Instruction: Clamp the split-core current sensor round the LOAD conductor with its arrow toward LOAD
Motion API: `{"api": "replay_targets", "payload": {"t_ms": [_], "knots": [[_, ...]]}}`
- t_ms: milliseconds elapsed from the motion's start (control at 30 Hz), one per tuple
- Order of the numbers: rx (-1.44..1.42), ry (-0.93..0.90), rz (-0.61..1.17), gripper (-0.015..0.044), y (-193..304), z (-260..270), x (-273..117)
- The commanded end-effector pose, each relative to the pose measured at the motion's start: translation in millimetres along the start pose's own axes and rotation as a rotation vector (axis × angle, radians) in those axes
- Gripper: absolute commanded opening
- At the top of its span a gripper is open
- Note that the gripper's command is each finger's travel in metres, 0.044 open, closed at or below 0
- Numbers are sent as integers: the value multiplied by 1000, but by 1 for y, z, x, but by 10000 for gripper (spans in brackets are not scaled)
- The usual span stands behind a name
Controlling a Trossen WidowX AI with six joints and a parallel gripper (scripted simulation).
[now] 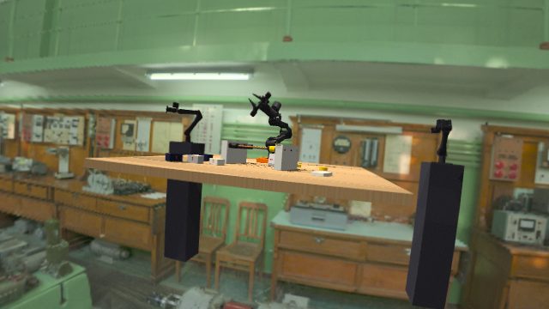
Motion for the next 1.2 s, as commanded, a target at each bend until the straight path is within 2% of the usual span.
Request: {"api": "replay_targets", "payload": {"t_ms": [0, 67, 300, 467, 533, 933, 1167], "knots": [[-11, -1, 11, 202, 2, 0, 1], [-96, -8, 97, 254, 21, 2, 6], [-509, -123, 593, 438, 130, 0, 10], [-724, -281, 953, 440, 203, -11, -13], [-765, -330, 1042, 440, 220, -15, -22], [-771, -334, 1061, 440, 223, -15, -23], [-839, -241, 1367, 440, 279, -15, -30]]}}
Point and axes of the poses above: the point midway between the two fingers, 35 mm back from their tips, its own x axis out along the fingers, its own z axis across the jaws, y = z × x, the point moved 1 cm from there along -x, back along the fingers, and after that the axes turned 12 degrees about x, right-handed, at the moved point
